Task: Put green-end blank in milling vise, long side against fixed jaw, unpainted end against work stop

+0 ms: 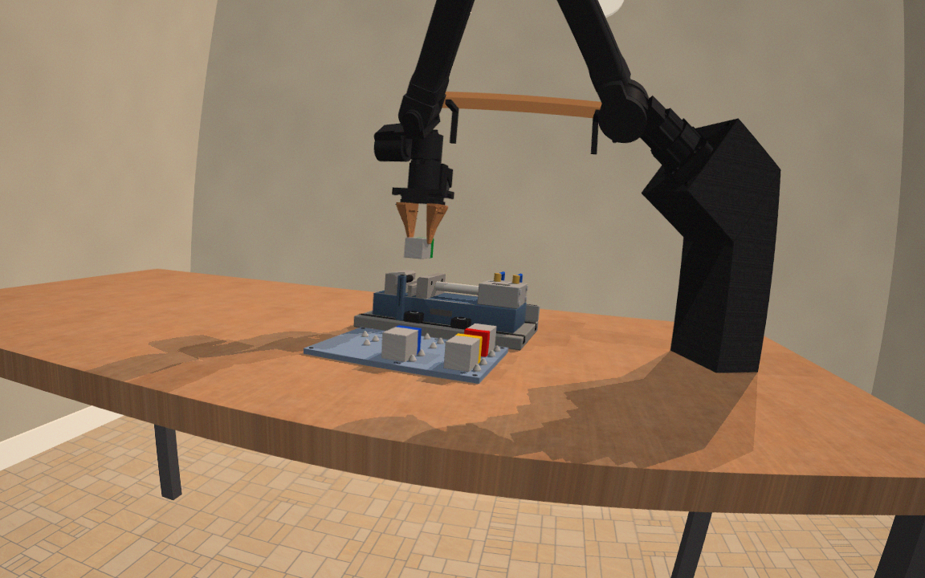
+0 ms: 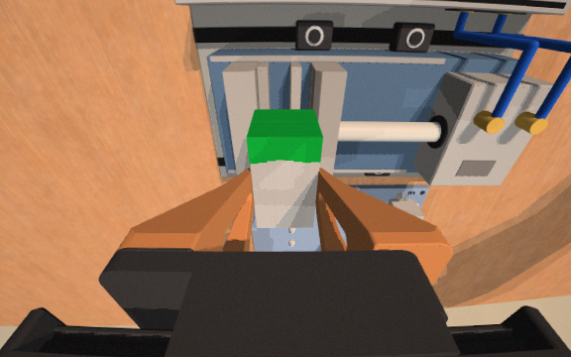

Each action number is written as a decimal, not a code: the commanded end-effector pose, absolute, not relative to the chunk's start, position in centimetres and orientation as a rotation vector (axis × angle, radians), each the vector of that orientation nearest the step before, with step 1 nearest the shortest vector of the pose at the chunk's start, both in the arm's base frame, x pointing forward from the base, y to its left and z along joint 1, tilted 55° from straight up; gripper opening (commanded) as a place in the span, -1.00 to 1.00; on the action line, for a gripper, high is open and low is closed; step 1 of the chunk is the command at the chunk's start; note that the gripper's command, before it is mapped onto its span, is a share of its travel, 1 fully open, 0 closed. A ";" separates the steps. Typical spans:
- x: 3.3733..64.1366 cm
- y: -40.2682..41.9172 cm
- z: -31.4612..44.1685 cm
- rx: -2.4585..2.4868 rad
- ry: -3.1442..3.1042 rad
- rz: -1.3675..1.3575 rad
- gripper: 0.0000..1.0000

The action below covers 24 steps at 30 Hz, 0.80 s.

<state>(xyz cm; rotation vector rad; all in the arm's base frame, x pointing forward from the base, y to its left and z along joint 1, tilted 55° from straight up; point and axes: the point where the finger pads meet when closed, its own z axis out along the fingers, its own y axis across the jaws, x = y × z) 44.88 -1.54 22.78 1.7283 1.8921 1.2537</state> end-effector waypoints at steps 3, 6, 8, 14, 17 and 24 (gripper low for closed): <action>45.6 -2.4 24.2 1.700 1.876 1.251 -1.00; 45.9 -2.2 24.1 1.693 1.879 1.253 -1.00; 46.0 -2.0 24.4 1.681 1.876 1.259 -1.00; 46.3 -1.3 24.0 1.692 1.884 1.269 -1.00; 46.3 -1.4 24.2 1.693 1.876 1.270 -1.00; 46.7 -1.0 23.5 1.700 1.883 1.269 -1.00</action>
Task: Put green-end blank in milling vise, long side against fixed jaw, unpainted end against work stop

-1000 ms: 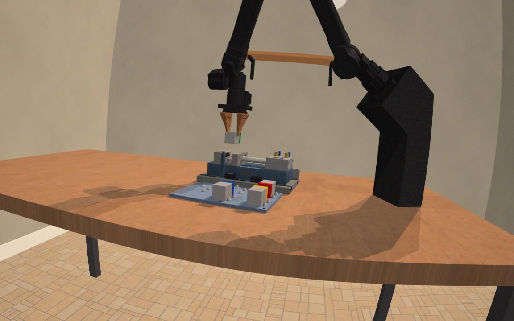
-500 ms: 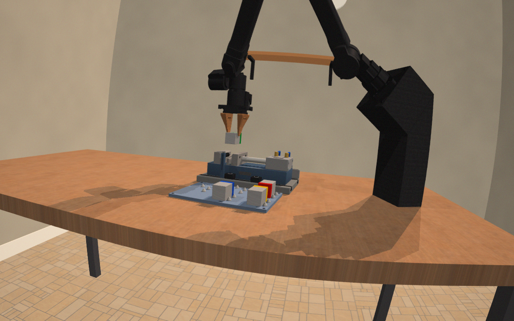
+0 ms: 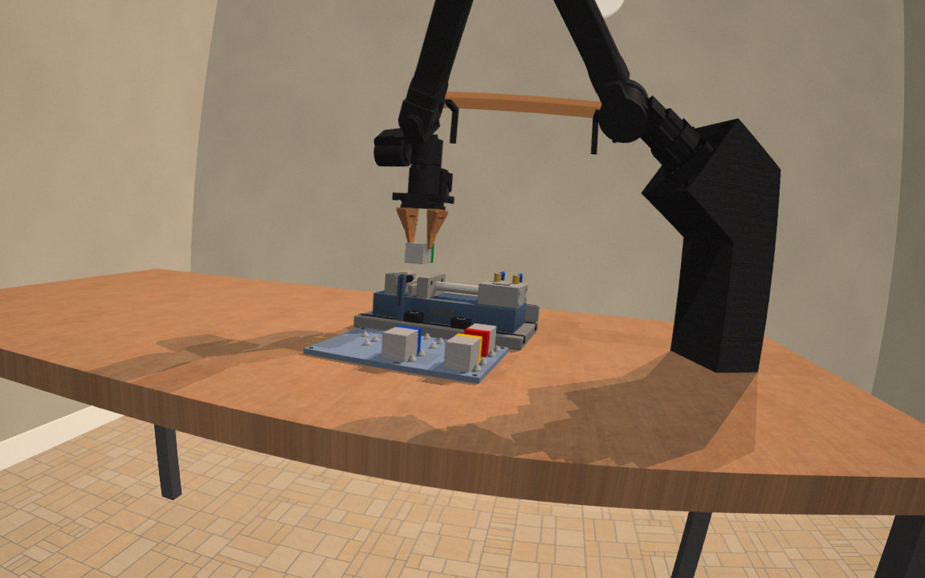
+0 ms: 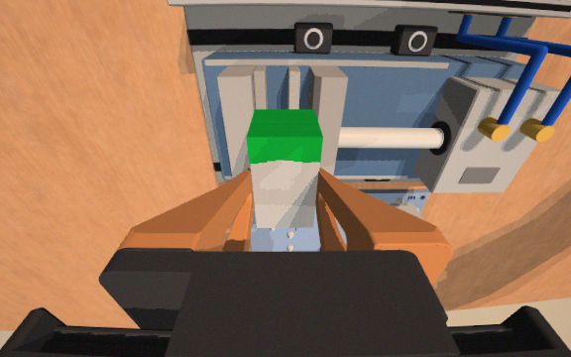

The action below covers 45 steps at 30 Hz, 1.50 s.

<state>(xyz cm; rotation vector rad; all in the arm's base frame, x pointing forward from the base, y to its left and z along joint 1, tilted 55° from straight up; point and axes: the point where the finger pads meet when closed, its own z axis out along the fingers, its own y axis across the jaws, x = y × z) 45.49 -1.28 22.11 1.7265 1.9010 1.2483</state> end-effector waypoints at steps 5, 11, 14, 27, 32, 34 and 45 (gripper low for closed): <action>47.0 -0.9 23.2 1.700 1.884 1.269 -1.00; 46.8 -1.7 24.6 1.680 1.844 1.272 -1.00; 47.2 -1.0 23.8 1.687 1.866 1.273 -1.00; 47.6 -0.7 22.8 1.699 1.878 1.270 -1.00; 47.5 -0.9 23.2 1.694 1.866 1.271 -1.00; 47.5 -0.9 23.1 1.695 1.868 1.271 -1.00; 47.6 -0.9 23.1 1.695 1.868 1.271 -1.00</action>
